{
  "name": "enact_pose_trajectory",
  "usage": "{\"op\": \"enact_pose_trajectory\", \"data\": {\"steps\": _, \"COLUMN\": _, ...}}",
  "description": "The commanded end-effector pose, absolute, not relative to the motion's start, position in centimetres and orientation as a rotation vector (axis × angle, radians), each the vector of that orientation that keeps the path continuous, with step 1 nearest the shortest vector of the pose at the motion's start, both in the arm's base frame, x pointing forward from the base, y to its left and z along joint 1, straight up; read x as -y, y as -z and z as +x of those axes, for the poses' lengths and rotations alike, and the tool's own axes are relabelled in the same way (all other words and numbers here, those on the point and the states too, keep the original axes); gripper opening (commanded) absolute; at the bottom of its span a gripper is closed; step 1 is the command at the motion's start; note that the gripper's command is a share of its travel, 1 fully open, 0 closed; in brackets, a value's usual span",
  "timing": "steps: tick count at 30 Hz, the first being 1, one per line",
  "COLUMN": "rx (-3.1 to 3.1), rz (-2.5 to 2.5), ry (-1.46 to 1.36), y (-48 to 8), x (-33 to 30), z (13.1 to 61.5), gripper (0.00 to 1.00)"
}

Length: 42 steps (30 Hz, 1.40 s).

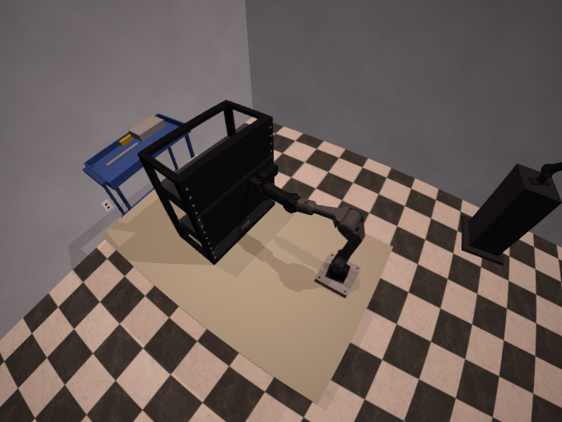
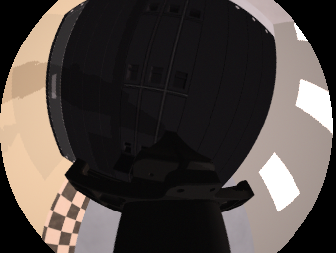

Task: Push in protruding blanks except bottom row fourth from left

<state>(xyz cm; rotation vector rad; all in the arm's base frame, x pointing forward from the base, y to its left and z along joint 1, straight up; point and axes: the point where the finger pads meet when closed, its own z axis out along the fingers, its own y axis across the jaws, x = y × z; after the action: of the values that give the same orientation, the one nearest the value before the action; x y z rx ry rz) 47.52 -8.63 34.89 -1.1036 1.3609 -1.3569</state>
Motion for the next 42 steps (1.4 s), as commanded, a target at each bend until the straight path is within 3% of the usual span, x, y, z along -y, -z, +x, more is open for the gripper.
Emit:
{"op": "enact_pose_trajectory", "data": {"steps": 1, "rx": -1.359, "rz": -1.102, "ry": 1.359, "y": -35.0, "x": 8.4, "z": 46.3, "gripper": 0.0}}
{"op": "enact_pose_trajectory", "data": {"steps": 8, "rx": -1.359, "rz": -1.102, "ry": 1.359, "y": -35.0, "x": 7.2, "z": 40.4, "gripper": 0.0}}
{"op": "enact_pose_trajectory", "data": {"steps": 15, "rx": -1.359, "rz": -1.102, "ry": 1.359, "y": -35.0, "x": 6.7, "z": 38.1, "gripper": 0.0}}
{"op": "enact_pose_trajectory", "data": {"steps": 42, "rx": -1.359, "rz": -1.102, "ry": 1.359, "y": -34.5, "x": 8.2, "z": 37.6, "gripper": 0.0}}
